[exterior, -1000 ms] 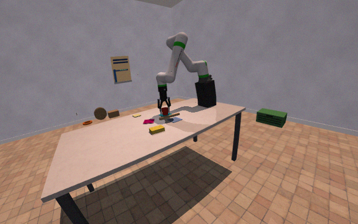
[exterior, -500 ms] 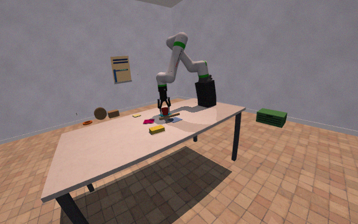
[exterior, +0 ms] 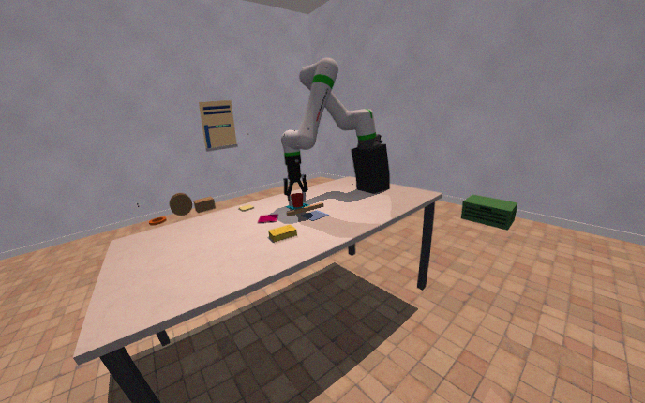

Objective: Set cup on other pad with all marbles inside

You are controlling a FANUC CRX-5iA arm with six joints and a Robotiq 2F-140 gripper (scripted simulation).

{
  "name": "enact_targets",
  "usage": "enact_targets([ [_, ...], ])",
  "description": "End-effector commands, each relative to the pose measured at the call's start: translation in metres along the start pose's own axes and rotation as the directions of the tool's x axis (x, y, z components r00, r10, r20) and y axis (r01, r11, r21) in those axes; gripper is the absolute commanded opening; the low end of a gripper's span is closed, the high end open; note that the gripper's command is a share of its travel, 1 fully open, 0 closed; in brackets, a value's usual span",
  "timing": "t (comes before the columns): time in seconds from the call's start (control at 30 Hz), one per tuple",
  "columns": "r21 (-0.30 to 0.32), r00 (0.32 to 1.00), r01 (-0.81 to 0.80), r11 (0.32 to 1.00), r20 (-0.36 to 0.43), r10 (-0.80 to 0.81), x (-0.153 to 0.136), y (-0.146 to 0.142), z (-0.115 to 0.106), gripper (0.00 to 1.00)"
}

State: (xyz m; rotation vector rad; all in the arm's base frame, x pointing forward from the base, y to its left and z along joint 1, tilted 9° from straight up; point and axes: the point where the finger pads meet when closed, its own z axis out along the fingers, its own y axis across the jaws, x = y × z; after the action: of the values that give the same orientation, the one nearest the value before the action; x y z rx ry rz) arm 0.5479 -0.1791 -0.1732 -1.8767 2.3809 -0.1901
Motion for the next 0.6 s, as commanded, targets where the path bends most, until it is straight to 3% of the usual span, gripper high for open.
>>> enact_targets([
  [0.0, 0.000, 1.000, 0.000, 1.000, 0.000, 0.000, 0.000, 0.000, -0.001, 0.59],
  [0.57, 0.000, 1.000, 0.000, 1.000, 0.000, 0.000, 0.000, 0.000, -0.037, 0.59],
])
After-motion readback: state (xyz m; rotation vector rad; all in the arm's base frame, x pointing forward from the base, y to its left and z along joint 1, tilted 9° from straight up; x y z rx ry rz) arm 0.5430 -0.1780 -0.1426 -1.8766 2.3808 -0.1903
